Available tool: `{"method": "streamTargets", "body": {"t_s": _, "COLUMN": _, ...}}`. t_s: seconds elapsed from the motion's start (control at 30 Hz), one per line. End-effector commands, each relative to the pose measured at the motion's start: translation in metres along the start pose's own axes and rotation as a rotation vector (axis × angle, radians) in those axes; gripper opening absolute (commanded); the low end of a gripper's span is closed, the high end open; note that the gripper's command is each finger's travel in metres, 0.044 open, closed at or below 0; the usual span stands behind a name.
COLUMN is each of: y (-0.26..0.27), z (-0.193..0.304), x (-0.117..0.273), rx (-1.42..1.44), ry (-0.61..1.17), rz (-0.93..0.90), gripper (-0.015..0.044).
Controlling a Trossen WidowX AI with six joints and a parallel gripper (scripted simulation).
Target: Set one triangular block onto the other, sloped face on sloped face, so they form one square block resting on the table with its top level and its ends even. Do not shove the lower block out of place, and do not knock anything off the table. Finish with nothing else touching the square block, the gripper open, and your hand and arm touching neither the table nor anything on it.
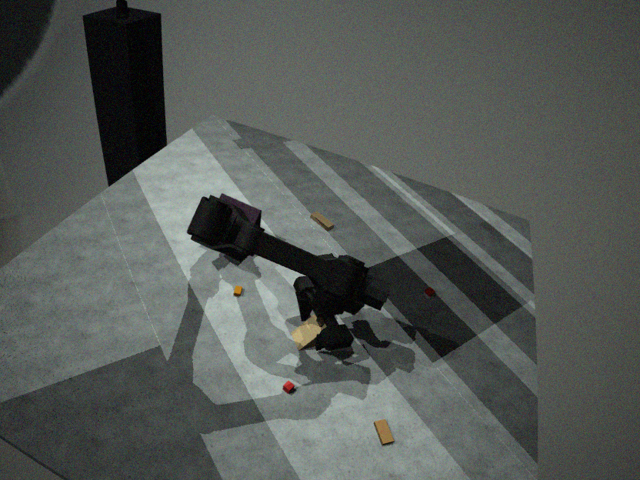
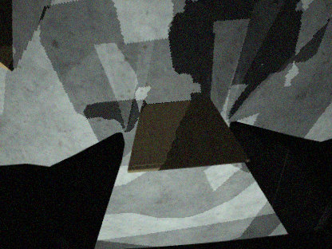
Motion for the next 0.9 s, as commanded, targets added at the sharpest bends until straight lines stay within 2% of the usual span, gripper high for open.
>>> {"method": "streamTargets", "body": {"t_s": 0.0, "y": 0.000, "z": 0.000, "x": -0.002, "rx": 0.001, "ry": 0.004, "rz": 0.002, "gripper": 0.0309}}
{"method": "streamTargets", "body": {"t_s": 0.1, "y": 0.000, "z": 0.000, "x": -0.002, "rx": 0.001, "ry": 0.004, "rz": 0.002, "gripper": 0.0230}}
{"method": "streamTargets", "body": {"t_s": 0.4, "y": 0.000, "z": 0.000, "x": -0.002, "rx": 0.001, "ry": 0.004, "rz": 0.002, "gripper": 0.0170}}
{"method": "streamTargets", "body": {"t_s": 0.63, "y": 0.000, "z": 0.001, "x": 0.002, "rx": -0.001, "ry": 0.002, "rz": 0.001, "gripper": 0.0000}}
{"method": "streamTargets", "body": {"t_s": 0.87, "y": 0.004, "z": 0.018, "x": 0.003, "rx": 0.003, "ry": -0.123, "rz": 0.027, "gripper": 0.0000}}
Point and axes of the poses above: the point midway between the two fingers, 35 mm back from their tips, its own x axis back along the fingers, its own y axis across the jaws, z = x × y, the point moved 9 cm from there along x, back along the fingers, and after that the axes turned 13 degrees about x, right-handed, at the moved point
